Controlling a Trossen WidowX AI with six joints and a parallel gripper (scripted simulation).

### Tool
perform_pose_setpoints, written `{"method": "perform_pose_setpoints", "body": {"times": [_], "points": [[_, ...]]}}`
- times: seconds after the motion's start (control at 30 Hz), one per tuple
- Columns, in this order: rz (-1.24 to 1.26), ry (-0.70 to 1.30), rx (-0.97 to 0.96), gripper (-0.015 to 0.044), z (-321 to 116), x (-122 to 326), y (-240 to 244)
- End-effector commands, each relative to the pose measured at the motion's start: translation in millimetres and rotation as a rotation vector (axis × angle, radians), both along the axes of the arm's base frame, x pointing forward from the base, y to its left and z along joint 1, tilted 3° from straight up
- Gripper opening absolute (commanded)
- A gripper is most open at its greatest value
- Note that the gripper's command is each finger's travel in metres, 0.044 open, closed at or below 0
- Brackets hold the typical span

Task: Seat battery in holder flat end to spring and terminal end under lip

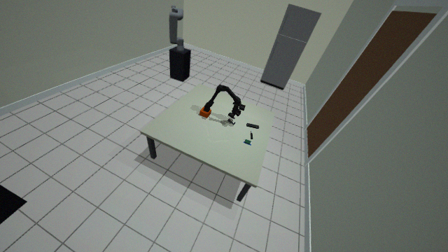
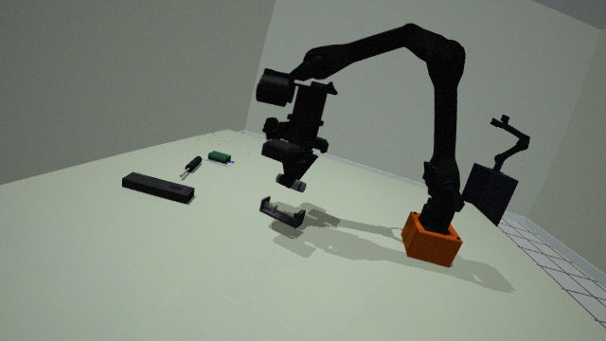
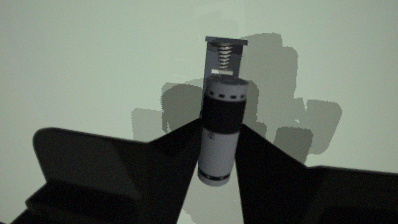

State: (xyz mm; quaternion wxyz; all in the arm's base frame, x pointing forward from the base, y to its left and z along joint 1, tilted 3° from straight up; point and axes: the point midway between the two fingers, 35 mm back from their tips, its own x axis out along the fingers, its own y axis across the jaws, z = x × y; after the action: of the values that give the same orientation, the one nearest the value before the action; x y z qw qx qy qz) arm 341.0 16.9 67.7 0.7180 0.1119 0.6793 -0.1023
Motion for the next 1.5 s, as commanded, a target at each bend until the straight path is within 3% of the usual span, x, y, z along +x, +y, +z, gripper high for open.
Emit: {"method": "perform_pose_setpoints", "body": {"times": [0.0,0.43,1.47], "points": [[-0.005,0.042,0.016,0.0069,-6,1,1],[0.010,0.232,0.064,0.0069,-37,-3,3],[0.021,0.391,0.098,0.0069,-47,4,2]]}}
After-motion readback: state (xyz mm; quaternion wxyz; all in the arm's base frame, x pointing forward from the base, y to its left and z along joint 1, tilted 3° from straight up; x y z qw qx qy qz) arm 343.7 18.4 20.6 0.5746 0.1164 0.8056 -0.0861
